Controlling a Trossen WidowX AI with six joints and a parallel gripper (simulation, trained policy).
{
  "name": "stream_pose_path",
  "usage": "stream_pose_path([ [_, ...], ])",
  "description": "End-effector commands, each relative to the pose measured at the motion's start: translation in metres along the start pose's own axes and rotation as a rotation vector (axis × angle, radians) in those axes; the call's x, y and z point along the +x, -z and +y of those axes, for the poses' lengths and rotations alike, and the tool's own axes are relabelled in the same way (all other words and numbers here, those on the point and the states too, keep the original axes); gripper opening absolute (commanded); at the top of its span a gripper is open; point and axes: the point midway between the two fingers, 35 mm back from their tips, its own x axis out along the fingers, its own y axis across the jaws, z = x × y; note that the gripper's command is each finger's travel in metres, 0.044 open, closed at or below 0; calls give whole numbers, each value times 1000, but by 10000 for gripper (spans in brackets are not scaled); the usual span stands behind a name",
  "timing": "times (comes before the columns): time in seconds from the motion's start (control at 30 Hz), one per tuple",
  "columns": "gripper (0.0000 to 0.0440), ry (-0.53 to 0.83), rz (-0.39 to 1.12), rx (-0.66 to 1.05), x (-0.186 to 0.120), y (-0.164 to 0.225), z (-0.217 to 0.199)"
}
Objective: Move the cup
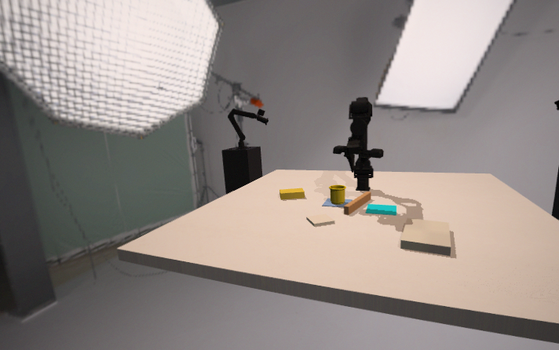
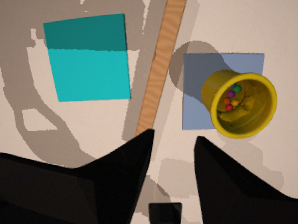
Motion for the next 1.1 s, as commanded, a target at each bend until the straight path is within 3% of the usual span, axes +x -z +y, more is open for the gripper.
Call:
stream_pose_path([
  [0.0, 130, 17, 31, -2, 9, 1, -7],
  [1.07, 179, 31, 141, -94, 95, 5, -45],
])
